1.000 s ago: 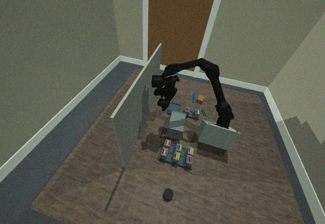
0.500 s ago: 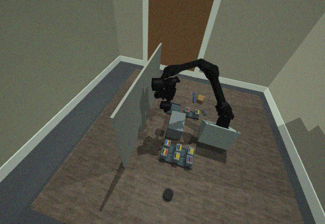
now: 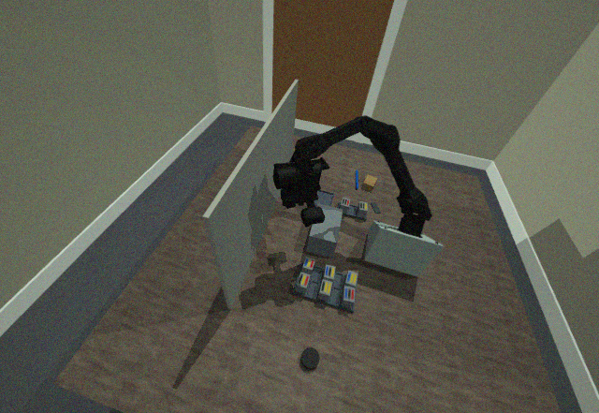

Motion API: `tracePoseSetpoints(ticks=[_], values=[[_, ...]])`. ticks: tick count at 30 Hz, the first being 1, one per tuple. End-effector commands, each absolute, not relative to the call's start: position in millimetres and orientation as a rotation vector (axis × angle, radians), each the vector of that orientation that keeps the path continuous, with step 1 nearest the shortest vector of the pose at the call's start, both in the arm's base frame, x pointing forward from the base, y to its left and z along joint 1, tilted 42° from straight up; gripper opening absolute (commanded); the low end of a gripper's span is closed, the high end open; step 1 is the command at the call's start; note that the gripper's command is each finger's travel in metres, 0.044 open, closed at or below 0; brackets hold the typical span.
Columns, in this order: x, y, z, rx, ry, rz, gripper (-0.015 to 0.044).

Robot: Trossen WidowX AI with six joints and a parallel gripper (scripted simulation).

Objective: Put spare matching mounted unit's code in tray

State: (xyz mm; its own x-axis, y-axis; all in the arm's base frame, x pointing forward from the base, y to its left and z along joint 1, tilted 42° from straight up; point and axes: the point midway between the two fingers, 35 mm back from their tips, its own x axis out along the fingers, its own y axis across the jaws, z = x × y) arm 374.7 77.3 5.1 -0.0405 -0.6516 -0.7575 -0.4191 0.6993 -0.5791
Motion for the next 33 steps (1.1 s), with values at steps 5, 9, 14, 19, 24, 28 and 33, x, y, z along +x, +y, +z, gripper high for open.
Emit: tracePoseSetpoints(ticks=[5,9,14,19,24,28,33], values=[[346.1,136.0,-88.7,-1.383,1.782,0.396,0.044],[330.3,153.0,-120.5,-1.556,1.78,0.636,0.044],[325.9,156.8,-128.3,-1.597,1.777,0.696,0.044],[325.9,156.8,-128.3,-1.597,1.777,0.696,0.044],[324.8,134.3,-154.3,-1.598,1.777,0.694,0.0309],[324.3,130.2,-158.7,-1.599,1.777,0.694,0.03],[325.2,130.6,-159.0,-1.599,1.777,0.694,0.03]])
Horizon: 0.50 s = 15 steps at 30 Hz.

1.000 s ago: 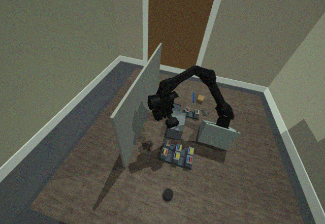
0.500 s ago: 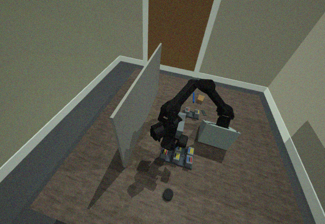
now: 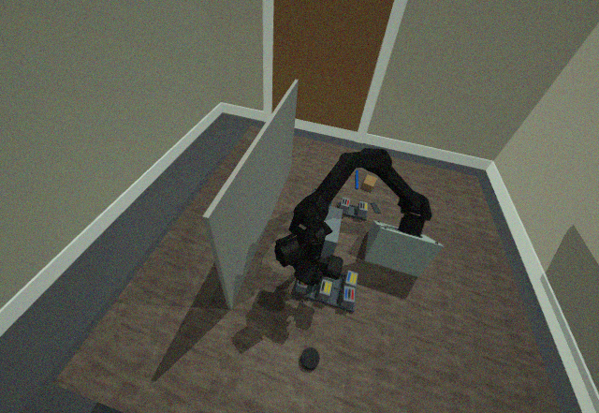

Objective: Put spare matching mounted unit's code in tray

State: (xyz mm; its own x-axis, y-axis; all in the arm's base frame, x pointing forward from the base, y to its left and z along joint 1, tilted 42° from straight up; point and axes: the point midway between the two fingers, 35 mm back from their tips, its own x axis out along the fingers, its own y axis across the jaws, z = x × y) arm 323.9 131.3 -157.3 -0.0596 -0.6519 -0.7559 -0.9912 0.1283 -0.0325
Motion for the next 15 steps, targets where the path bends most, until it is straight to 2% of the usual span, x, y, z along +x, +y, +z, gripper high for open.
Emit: tracePoseSetpoints(ticks=[1,15], values=[[326.1,130.9,-159.3,-1.599,1.777,0.694,0.03],[326.7,118.7,-174.0,-1.599,1.777,0.694,0.03]])
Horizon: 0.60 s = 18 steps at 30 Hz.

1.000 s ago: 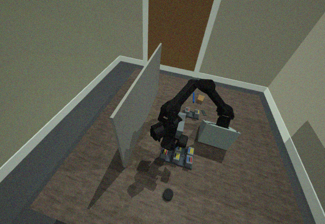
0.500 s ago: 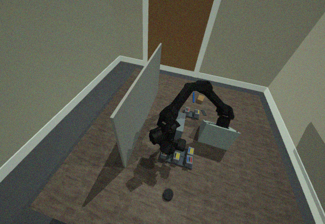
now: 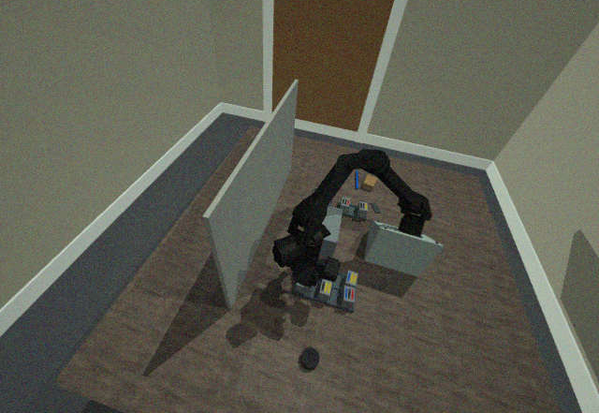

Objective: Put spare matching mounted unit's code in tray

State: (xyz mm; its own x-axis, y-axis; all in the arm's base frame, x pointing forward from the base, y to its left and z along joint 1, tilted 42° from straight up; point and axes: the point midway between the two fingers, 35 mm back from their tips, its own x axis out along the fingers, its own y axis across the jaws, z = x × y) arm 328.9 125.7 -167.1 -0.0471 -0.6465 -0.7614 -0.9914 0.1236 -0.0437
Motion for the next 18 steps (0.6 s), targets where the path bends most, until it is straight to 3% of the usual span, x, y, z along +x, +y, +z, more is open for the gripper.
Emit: tracePoseSetpoints(ticks=[1,18], values=[[326.7,117.7,-175.2,-1.599,1.777,0.694,0.03],[325.6,98.8,-196.5,-1.6,1.777,0.692,0.03]])
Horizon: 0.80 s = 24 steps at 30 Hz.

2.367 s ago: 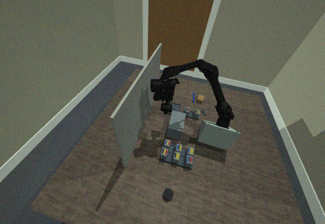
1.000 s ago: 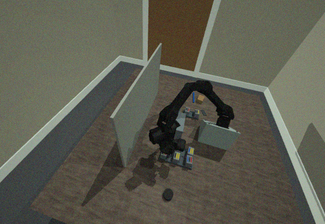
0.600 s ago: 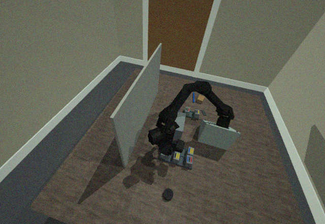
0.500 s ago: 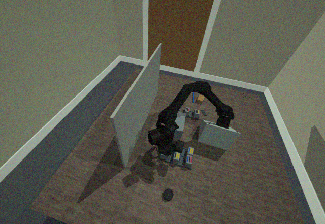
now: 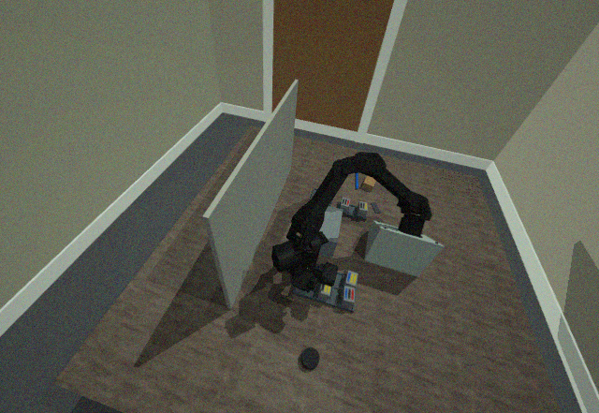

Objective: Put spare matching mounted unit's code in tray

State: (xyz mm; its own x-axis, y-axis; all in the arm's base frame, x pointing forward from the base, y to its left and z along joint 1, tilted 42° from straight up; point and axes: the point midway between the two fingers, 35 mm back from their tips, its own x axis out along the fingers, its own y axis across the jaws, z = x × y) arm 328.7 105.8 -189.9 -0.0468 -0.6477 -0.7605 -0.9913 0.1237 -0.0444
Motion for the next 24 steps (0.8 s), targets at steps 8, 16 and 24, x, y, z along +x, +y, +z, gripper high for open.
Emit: tracePoseSetpoints(ticks=[8,16,24], values=[[324.4,89.8,-206.2,-1.601,1.778,0.691,0.03],[322.7,80.8,-215.5,-1.601,1.779,0.69,0.03],[321.8,76.9,-219.5,-1.602,1.779,0.69,0.03]])
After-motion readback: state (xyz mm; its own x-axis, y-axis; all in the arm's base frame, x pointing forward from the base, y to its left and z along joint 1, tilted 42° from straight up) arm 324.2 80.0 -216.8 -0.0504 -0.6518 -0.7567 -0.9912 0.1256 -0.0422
